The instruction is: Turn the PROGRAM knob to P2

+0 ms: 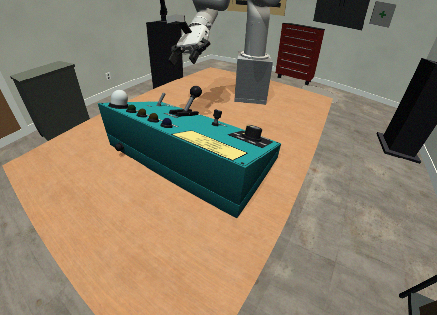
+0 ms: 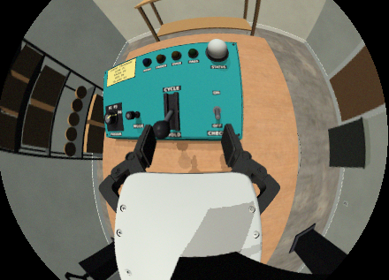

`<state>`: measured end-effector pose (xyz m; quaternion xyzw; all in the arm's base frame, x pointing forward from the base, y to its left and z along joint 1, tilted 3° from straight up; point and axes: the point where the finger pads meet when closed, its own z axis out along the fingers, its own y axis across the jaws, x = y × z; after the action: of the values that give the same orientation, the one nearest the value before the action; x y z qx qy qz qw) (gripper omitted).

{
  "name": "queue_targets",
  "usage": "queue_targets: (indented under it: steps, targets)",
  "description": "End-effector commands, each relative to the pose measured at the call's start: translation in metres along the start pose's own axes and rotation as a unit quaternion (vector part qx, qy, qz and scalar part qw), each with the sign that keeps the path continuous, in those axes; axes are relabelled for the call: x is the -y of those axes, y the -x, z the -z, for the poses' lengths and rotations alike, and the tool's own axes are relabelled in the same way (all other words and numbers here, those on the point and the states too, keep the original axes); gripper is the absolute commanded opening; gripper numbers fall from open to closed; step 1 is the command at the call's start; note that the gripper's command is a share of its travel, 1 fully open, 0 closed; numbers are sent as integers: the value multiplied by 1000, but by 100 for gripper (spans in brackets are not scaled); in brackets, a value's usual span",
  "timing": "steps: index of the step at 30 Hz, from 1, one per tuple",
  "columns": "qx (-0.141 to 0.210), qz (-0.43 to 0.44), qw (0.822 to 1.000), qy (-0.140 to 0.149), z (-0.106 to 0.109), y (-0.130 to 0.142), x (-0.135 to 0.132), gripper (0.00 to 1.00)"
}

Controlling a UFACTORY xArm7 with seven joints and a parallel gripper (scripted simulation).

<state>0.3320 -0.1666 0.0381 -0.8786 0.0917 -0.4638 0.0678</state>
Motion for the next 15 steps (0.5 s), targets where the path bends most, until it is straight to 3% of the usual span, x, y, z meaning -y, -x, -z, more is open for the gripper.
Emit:
queue_targets:
  steps: [1, 15]
  targets:
    - [-1, 1, 1000, 0, 8, -6, 1, 100]
    - [-1, 1, 1000, 0, 41, -26, 9, 100]
